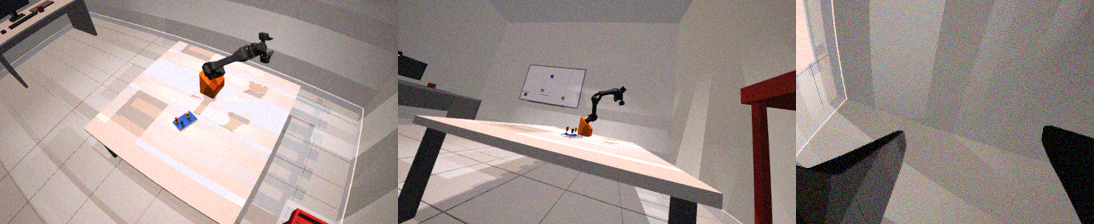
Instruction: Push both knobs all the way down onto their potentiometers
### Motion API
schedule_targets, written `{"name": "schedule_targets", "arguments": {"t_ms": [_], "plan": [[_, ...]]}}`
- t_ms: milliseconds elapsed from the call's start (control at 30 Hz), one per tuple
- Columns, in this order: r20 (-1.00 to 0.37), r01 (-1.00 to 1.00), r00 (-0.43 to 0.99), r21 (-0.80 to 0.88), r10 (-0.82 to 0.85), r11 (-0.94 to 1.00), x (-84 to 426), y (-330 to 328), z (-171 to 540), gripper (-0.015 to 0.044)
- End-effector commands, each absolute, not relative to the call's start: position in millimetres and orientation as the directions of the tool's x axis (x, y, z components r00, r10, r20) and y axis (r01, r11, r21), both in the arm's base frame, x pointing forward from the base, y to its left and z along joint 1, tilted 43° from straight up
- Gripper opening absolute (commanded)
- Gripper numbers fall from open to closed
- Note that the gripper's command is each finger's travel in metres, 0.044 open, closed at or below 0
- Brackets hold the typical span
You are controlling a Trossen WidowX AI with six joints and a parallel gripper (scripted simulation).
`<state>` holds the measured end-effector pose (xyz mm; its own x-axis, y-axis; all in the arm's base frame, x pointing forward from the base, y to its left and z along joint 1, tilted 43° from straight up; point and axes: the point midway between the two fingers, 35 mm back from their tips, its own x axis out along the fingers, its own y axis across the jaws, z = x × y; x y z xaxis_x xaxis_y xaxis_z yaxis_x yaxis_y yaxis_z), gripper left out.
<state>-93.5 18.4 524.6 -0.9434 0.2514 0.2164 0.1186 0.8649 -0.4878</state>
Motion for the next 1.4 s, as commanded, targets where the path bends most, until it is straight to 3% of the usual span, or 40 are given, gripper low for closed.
{"name": "schedule_targets", "arguments": {"t_ms": [0,467,1367], "plan": [[0.215,0.121,-0.943,-0.491,0.255,0.863,-94.1,19.0,524.3,0.0374],[0.064,0.300,-0.889,-0.667,0.453,0.682,-133.0,67.6,500.8,0.0006],[-0.231,0.470,-0.644,-0.872,0.729,0.139,-142.1,193.5,437.5,0.0000]]}}
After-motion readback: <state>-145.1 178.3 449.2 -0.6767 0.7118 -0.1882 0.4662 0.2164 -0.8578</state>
